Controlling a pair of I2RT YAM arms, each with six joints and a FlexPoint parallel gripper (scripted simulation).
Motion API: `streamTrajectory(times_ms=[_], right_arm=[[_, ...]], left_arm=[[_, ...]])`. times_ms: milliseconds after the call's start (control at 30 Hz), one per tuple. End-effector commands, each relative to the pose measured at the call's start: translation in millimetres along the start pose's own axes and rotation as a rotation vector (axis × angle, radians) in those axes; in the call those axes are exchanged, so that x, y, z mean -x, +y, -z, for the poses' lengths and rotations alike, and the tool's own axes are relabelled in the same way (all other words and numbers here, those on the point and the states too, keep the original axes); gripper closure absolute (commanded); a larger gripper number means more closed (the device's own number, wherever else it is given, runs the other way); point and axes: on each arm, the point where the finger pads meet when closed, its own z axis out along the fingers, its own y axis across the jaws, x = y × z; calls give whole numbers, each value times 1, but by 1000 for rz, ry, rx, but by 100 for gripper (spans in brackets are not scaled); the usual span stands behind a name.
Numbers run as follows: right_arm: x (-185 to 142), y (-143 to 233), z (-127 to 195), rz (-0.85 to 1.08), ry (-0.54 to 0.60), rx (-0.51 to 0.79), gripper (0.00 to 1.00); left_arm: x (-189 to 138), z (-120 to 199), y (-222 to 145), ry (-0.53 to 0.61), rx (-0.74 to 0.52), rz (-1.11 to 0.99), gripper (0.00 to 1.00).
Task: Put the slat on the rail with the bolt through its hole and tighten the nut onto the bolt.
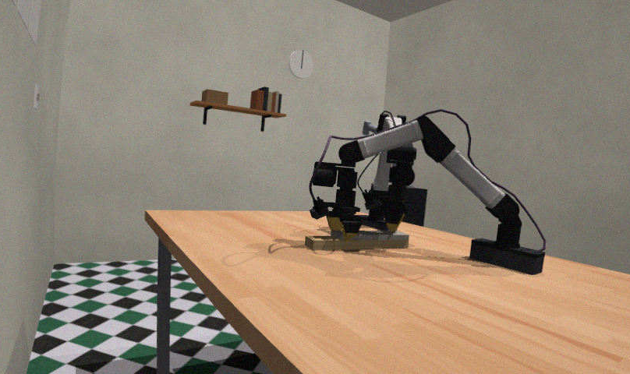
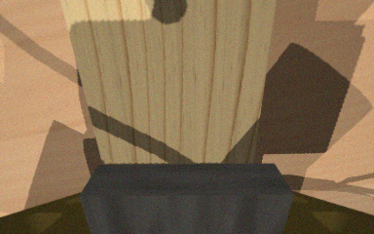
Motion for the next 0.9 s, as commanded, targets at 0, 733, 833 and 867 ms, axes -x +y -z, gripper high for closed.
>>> streamTrajectory(times_ms=[0,733,833,867], right_arm=[[0,1,3,0,2,8,64],[-2,5,19,1053,-6,36,64],[-2,5,19,1223,-9,36,64],[-2,5,19,1279,-9,36,64]], left_arm=[[4,7,-1,-17,-9,-1,32],[4,7,-1,-17,-9,-1,32],[4,7,-1,-17,-9,-1,32],[4,7,-1,-17,-9,-1,32]])
